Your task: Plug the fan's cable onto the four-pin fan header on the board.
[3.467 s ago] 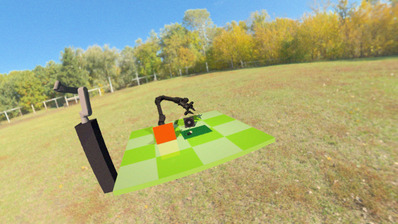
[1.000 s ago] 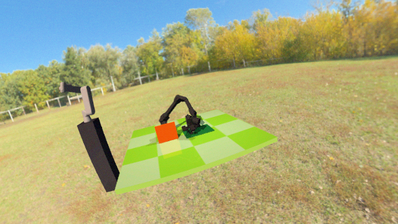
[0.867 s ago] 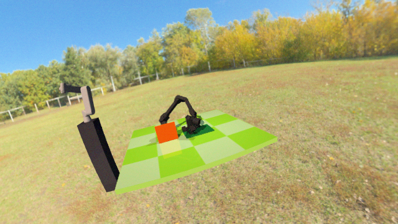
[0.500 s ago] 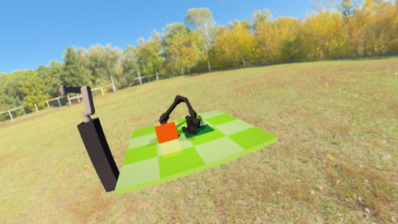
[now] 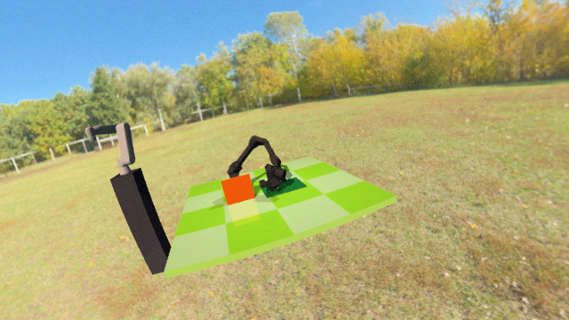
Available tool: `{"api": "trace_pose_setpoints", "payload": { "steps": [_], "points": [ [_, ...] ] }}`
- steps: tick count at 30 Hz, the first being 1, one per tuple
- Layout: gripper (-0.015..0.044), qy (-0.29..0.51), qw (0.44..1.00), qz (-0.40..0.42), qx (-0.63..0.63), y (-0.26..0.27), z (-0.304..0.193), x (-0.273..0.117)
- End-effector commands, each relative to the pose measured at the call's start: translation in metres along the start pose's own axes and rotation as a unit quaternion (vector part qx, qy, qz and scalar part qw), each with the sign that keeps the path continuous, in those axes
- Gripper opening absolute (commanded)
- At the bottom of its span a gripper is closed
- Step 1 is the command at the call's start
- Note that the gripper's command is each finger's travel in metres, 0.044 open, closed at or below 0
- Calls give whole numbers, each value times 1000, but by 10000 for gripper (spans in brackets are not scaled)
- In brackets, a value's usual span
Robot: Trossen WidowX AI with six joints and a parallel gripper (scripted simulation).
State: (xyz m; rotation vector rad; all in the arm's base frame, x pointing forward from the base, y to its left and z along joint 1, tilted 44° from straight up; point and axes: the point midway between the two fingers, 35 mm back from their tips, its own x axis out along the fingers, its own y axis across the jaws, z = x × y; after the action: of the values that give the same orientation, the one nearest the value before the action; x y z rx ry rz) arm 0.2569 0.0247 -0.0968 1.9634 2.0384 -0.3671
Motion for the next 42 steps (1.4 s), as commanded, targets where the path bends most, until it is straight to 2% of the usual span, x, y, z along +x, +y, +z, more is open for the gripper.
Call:
{"api": "trace_pose_setpoints", "payload": {
  "steps": [1,20,25,42],
  "points": [
    [0,-5,1000,2,-6,3,-5,-14],
    [0,-2,1000,2,-3,0,-29,-68],
    [0,-3,1000,2,-5,0,-31,-70],
    [0,-78,977,-41,-196,29,-56,-59]
  ]
}}
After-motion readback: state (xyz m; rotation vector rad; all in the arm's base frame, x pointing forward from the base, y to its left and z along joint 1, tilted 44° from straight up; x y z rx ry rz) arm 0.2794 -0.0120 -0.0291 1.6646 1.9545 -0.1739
